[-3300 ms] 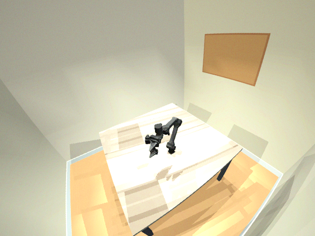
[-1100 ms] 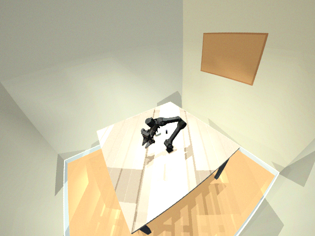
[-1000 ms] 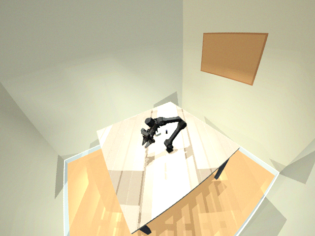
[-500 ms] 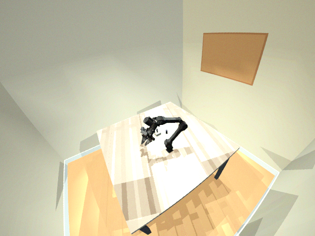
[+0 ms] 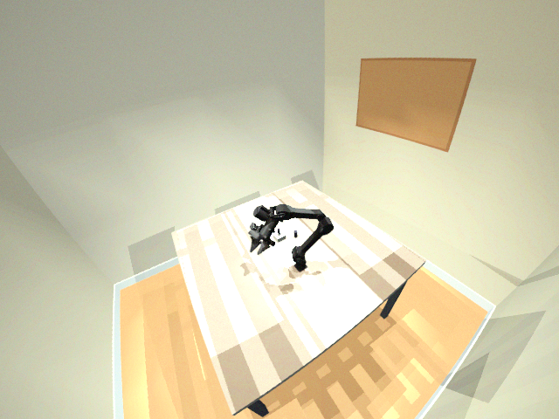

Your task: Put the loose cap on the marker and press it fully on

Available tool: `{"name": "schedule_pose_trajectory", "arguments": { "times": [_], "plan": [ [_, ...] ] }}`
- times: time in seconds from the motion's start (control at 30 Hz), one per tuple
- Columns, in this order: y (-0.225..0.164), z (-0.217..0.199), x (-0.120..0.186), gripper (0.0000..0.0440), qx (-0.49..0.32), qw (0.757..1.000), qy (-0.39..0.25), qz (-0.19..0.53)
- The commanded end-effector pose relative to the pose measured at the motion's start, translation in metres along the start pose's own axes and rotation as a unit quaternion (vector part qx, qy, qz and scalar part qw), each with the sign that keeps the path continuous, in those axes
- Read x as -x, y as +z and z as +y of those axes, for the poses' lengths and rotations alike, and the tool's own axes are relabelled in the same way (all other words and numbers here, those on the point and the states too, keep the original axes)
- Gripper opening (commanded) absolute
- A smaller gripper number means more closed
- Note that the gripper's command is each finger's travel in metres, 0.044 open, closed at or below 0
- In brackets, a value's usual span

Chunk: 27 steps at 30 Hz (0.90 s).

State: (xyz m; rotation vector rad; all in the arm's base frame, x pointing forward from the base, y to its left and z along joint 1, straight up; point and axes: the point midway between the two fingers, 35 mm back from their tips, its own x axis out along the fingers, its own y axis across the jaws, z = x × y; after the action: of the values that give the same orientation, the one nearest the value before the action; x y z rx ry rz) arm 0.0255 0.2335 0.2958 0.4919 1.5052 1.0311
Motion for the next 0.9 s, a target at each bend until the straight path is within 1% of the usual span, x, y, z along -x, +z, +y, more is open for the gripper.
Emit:
{"name": "schedule_pose_trajectory", "arguments": {
  "times": [0.0, 0.87],
  "plan": [
    [0.006, -0.005, 0.003, 0.0328, -0.003, 1.000, -0.008, -0.006],
    [0.048, -0.048, 0.027, 0.0328, -0.044, 0.995, -0.067, -0.061]
  ]
}}
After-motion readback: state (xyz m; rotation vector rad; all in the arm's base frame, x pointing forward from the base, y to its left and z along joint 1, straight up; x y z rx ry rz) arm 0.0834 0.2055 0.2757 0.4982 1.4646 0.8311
